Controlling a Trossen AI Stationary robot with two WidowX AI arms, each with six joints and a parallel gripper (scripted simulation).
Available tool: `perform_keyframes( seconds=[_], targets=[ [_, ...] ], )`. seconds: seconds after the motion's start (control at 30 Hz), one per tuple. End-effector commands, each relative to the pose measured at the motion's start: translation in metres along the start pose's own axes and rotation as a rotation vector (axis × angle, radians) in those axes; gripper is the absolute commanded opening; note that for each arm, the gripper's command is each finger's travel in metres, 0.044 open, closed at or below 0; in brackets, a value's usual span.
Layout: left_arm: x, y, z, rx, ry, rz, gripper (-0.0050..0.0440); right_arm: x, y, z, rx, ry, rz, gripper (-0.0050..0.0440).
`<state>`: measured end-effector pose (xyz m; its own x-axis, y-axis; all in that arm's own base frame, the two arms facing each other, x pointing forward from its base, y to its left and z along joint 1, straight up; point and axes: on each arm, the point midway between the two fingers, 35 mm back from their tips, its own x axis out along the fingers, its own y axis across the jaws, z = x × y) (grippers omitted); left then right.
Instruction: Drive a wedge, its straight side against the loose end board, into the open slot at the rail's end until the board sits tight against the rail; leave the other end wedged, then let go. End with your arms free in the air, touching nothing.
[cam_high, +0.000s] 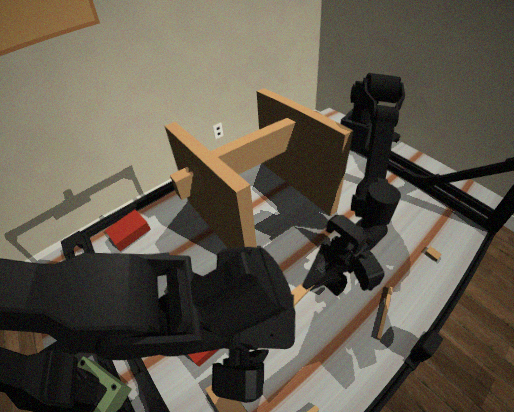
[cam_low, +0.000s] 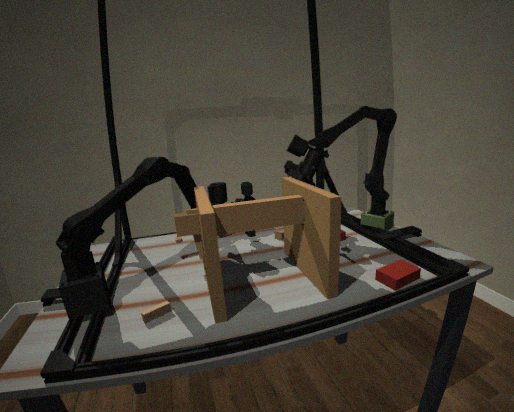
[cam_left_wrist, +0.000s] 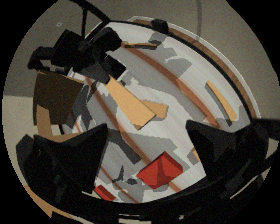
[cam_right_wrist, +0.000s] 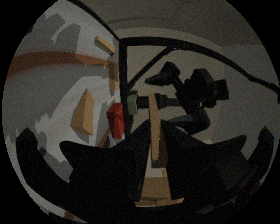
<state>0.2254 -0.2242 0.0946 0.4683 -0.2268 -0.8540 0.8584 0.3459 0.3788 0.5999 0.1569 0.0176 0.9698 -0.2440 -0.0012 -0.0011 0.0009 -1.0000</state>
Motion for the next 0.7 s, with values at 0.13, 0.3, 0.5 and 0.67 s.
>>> perform_keyframes(
  seconds=[0.13,0.3,0.5,0.67],
  targets=[
    [-0.0033,0.0017,-0.0009,-0.491,-0.137,0.078,0.0440,0.0003,-0.0002,0.0002,-0.001,-0.003,-0.001,0.0000],
    [-0.0062,0.0029,-0.0013,-0.789,-0.227,0.086,0.0440,0.0003,-0.0002,0.0002,-0.001,-0.003,-0.001,0.0000],
    [-0.0063,0.0030,-0.0013,-0.797,-0.229,0.086,0.0440,0.0003,-0.0002,0.0002,-0.001,-0.003,-0.001,0.0000],
    [0.0026,0.0046,0.0014,-0.797,-0.229,0.086,0.0440,0.0003,-0.0002,0.0002,-0.001,-0.003,-0.001,0.0000]
  ],
)
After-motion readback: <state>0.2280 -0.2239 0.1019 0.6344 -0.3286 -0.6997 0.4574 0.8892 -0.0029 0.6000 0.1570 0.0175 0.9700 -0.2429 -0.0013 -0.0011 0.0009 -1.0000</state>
